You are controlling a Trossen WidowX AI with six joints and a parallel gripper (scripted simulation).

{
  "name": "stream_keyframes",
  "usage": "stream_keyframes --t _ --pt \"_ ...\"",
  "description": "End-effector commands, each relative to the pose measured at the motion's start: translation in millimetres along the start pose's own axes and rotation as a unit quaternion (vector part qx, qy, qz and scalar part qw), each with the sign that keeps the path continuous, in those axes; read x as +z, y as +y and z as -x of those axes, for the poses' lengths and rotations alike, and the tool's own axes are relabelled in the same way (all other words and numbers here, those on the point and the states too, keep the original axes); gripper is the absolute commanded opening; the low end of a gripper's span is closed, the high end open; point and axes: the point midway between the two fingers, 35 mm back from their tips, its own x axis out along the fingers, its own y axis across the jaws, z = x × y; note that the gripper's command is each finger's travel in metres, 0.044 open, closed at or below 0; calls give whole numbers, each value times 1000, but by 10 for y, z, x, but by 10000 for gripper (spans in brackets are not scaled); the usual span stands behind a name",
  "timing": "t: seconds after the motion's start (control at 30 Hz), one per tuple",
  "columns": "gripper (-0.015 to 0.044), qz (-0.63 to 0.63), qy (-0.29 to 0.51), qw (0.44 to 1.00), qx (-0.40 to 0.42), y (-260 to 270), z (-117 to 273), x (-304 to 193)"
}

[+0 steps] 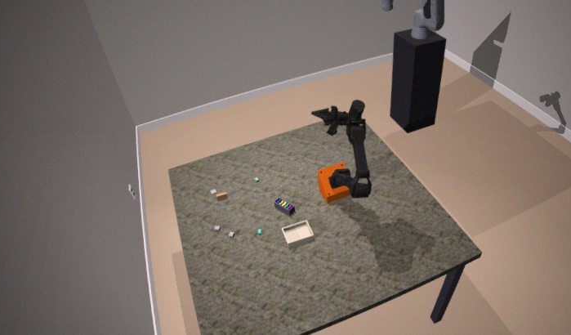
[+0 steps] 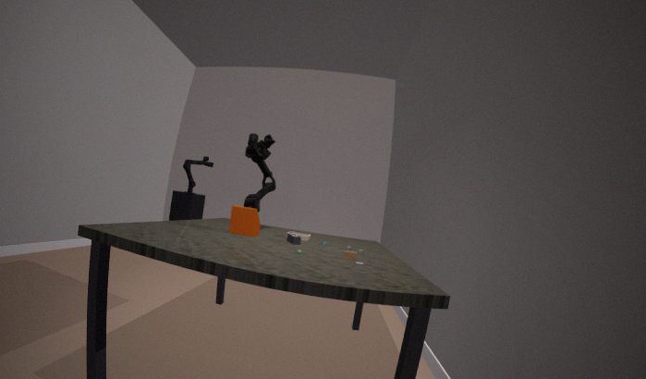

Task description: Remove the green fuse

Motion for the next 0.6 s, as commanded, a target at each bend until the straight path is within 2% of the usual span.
stream_keyframes --t 0.0,0.07,0.33,0.57 --pt "26 -2 -1 1000 1 5 -10 4" --pt "65 -20 -10 1000 7 49 -89 35" --pt "65 -160 -86 980 78 433 -716 428" --pt "65 -353 -177 888 236 1035 -1350 1239"
